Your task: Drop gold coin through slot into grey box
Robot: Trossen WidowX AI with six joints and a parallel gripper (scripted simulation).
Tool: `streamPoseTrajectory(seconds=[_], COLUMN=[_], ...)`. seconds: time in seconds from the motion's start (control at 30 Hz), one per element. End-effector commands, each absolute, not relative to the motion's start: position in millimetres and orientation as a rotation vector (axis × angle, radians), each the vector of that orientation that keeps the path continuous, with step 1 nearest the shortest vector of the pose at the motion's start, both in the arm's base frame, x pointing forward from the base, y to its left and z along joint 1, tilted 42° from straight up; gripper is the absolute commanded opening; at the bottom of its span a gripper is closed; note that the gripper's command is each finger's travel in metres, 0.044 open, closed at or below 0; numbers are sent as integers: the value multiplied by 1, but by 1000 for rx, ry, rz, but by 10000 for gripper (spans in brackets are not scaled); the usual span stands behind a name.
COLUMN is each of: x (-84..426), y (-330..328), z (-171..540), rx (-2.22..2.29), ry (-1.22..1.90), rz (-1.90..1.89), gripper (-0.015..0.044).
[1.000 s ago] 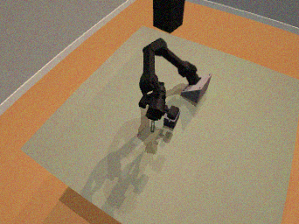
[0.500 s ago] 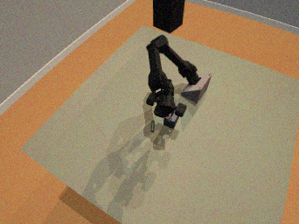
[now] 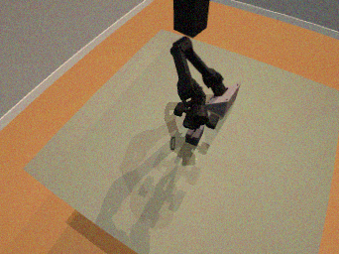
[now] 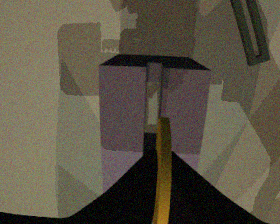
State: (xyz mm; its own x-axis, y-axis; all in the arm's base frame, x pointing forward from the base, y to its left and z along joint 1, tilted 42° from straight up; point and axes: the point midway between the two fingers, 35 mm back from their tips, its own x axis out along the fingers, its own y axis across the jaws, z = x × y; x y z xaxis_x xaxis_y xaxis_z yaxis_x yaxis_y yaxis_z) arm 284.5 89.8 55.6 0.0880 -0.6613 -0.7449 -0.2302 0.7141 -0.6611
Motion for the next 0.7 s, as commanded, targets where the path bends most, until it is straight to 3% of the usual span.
streamPoseTrajectory(seconds=[0.0, 0.67], x=[278, 278], y=[91, 93], z=[54, 53], rx=[-765, -767], ry=[1482, 1484], rz=[-373, -379], gripper=[0, 0])
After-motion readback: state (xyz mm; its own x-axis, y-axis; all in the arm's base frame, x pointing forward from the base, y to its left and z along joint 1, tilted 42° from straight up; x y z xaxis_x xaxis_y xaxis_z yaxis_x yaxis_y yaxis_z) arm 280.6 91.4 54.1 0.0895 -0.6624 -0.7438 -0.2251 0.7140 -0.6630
